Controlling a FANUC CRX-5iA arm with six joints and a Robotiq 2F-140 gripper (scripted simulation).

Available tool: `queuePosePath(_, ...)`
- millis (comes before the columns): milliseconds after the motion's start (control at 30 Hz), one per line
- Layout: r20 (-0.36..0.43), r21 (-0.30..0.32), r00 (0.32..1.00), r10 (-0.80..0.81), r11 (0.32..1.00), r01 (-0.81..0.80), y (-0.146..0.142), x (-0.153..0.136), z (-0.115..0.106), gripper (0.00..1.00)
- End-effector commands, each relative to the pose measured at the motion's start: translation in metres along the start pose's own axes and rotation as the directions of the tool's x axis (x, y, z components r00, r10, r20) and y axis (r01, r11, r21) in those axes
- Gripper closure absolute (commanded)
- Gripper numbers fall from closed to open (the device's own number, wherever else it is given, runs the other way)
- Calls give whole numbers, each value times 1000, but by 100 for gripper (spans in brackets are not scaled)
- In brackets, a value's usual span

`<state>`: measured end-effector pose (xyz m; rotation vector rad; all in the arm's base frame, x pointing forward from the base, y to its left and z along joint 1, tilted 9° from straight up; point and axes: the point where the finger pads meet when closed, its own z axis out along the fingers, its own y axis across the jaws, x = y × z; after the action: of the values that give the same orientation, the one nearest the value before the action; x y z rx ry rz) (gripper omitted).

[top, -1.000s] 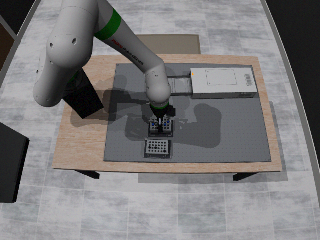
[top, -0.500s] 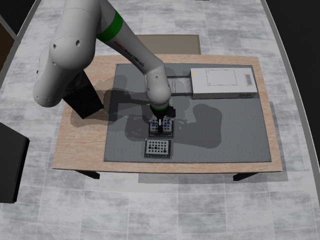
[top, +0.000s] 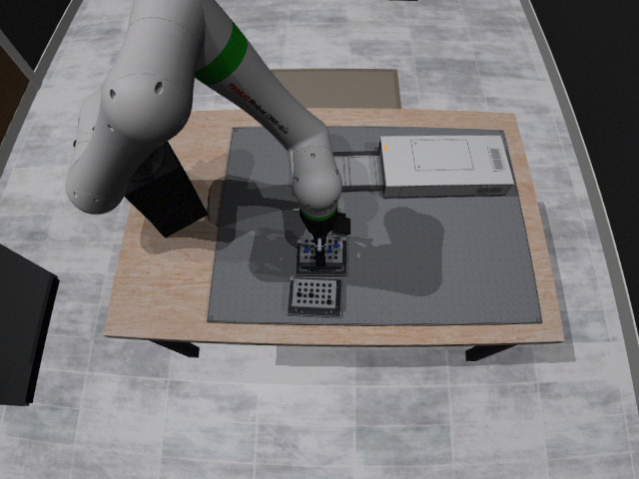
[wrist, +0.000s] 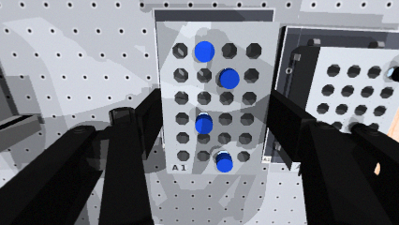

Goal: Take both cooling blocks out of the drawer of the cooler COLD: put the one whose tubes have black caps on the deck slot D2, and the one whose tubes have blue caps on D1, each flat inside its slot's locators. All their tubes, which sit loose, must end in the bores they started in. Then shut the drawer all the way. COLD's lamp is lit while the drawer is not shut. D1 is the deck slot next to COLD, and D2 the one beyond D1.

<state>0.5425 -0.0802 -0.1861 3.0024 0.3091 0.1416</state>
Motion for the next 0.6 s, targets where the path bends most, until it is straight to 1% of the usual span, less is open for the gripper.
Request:
queuePosePath(0,-2,0,1000,0,1000,0,0,1,0,90)
queuePosePath(567,-2,0,1000,0,1000,0,0,1,2,90)
